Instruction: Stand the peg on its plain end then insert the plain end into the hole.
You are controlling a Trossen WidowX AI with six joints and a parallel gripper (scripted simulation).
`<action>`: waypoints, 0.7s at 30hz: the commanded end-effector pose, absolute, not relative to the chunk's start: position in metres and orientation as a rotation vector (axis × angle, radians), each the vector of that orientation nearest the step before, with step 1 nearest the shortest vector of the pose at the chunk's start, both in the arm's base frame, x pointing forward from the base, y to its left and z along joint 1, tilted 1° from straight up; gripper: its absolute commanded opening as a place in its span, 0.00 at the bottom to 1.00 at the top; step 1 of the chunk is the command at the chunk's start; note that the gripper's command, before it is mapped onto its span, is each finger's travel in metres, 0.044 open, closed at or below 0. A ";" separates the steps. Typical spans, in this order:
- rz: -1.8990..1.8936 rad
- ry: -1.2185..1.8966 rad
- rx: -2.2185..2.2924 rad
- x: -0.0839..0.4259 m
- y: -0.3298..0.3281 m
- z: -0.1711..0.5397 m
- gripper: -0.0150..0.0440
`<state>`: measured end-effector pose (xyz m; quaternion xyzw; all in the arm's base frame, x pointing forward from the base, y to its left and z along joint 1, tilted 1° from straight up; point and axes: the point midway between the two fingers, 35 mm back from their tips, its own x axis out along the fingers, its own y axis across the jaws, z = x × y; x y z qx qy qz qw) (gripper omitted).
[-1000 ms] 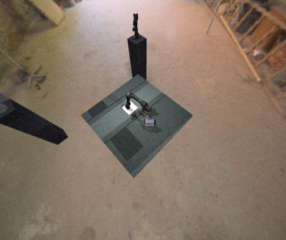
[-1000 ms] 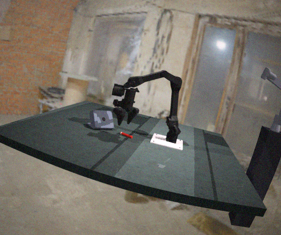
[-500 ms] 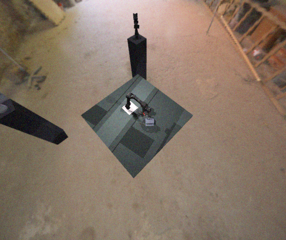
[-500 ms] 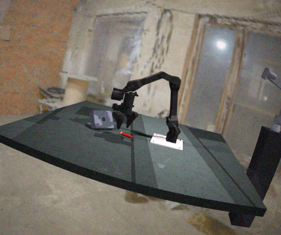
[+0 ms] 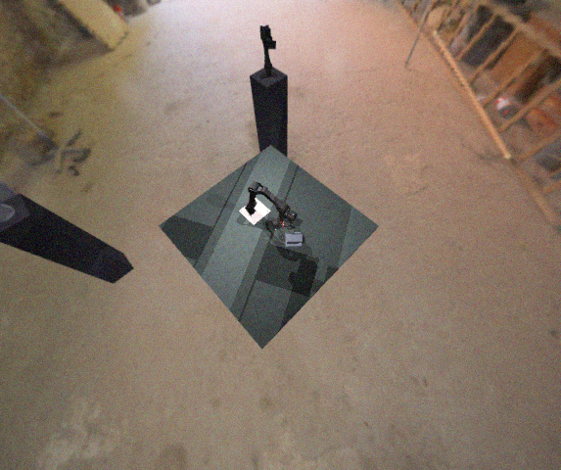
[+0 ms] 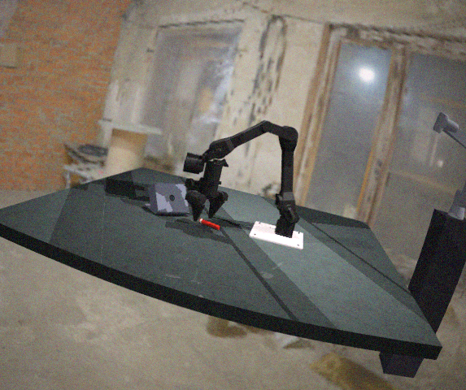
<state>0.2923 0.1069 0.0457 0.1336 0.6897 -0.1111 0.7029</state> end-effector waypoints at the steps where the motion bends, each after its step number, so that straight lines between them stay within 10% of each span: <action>1: -0.252 1.539 0.287 0.291 0.105 0.038 1.00; 15: -0.252 1.539 0.287 0.290 0.105 0.037 0.47; 21: -0.252 1.539 0.287 0.290 0.105 0.037 0.44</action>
